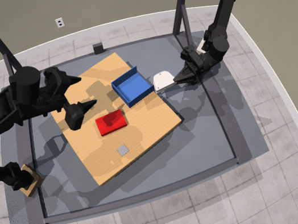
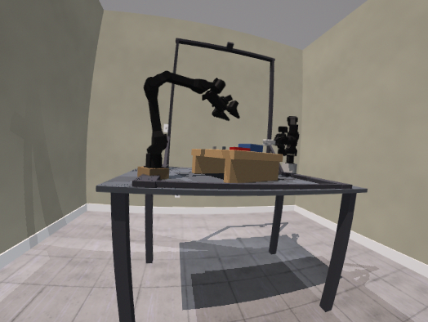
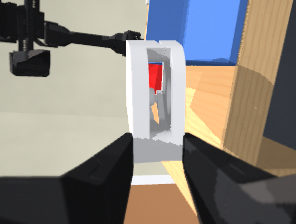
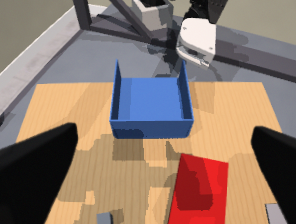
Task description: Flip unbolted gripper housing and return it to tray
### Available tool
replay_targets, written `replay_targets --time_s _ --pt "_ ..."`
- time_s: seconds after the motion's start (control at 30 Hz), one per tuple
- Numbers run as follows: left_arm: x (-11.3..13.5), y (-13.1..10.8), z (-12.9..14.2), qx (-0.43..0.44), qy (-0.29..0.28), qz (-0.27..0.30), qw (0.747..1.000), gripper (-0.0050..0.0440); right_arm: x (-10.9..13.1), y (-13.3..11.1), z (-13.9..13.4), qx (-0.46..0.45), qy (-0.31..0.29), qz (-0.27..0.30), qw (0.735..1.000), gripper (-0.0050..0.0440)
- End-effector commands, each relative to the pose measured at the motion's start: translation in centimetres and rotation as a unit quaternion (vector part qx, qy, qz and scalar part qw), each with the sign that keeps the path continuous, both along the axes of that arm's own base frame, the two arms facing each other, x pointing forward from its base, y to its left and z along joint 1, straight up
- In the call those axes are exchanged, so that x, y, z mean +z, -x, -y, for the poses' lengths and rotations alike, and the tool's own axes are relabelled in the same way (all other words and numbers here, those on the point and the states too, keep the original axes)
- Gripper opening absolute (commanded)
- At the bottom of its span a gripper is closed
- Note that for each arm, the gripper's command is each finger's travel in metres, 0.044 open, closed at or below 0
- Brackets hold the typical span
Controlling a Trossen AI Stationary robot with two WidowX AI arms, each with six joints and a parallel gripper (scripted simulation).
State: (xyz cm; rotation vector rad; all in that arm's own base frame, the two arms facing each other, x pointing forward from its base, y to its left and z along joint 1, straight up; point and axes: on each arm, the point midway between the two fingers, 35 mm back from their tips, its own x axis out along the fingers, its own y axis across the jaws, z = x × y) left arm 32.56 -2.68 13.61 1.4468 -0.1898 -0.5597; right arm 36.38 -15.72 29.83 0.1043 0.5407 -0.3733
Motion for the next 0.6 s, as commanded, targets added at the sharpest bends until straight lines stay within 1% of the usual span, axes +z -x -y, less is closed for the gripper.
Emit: replay_targets --time_s 0.0,0.57 --pt "0.9 -0.7 -0.5 0.009 0.0 0.006 1.0 0.0113 1.0 0.1 0.0 -0.002 0.005 0.011 1.0 0.0437" --pt "0.7 -1.6 -1.7 0.035 0.01 -0.016 0.999 0.0113 1.0 0.1 0.0 -0.002 0.005 0.011 1.0 0.0437"
